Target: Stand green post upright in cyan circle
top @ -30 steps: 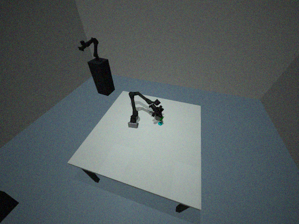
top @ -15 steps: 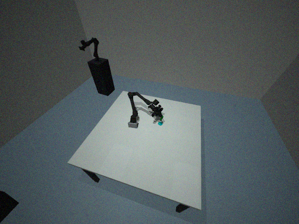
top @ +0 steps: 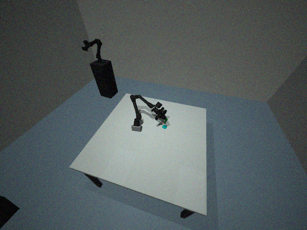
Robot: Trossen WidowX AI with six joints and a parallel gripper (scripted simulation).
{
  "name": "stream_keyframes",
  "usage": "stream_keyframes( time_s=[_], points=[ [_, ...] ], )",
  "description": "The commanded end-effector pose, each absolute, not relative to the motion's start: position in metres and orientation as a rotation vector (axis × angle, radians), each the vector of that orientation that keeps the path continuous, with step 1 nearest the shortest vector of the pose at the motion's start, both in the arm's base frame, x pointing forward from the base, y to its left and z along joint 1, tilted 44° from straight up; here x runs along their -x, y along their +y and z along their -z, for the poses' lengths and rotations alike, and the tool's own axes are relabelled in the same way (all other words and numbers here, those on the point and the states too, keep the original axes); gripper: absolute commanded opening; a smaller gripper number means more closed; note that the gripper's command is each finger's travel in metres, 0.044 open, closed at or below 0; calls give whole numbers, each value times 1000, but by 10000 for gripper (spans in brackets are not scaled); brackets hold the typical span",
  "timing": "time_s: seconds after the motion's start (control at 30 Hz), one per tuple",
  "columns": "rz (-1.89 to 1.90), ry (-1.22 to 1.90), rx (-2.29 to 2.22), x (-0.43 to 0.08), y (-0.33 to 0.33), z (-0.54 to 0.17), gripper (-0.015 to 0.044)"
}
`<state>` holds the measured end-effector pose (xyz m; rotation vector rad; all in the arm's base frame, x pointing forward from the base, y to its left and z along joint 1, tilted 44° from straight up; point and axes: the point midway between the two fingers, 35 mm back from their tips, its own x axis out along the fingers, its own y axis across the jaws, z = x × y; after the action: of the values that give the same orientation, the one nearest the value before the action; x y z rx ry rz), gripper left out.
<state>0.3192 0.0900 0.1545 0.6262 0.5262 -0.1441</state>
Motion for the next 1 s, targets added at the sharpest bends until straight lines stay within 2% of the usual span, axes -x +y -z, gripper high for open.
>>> stream_keyframes(
  time_s=[0.0,0.97],
  points=[
    [149,502,-642,-315,89,-154,23],
    [157,382,-726,-307,85,-162,23]
  ],
)
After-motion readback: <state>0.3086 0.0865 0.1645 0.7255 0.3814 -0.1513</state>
